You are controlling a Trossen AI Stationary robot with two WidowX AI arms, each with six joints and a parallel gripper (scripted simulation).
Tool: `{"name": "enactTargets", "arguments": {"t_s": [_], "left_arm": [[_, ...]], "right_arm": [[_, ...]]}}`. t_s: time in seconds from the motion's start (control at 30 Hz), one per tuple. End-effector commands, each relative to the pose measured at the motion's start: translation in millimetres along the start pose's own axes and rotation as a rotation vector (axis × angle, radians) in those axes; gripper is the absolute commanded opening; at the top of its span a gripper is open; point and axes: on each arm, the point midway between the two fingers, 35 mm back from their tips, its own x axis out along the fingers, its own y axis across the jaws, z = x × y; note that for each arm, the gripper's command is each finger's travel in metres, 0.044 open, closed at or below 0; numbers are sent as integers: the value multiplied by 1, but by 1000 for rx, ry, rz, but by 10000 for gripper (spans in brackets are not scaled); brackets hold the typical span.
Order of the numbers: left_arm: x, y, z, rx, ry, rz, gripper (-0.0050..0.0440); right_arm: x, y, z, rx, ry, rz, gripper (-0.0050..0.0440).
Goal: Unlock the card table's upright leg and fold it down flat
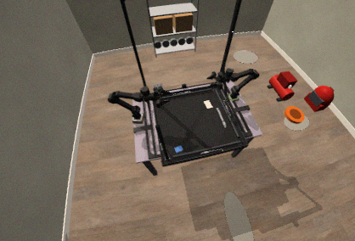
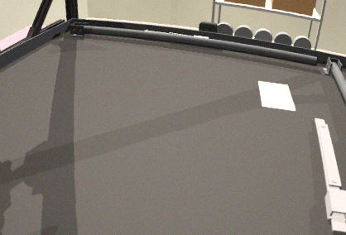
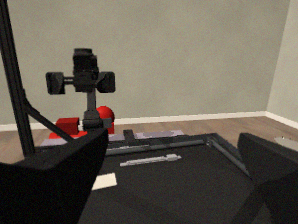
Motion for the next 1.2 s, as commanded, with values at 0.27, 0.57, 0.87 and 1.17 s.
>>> {"name": "enactTargets", "arguments": {"t_s": [0.27,0.57,0.87,1.17], "left_arm": [[0,0,0,0,0,0,400],[0,1,0,0,-1,0,400],[-22,39,22,1,-14,5,400],[-42,56,30,9,-2,4,400]], "right_arm": [[0,0,0,0,0,0,400],[1,-1,0,-2,3,-1,376],[43,-66,-3,-104,236,-27,290],[54,-106,-9,-78,391,-7,290]]}}
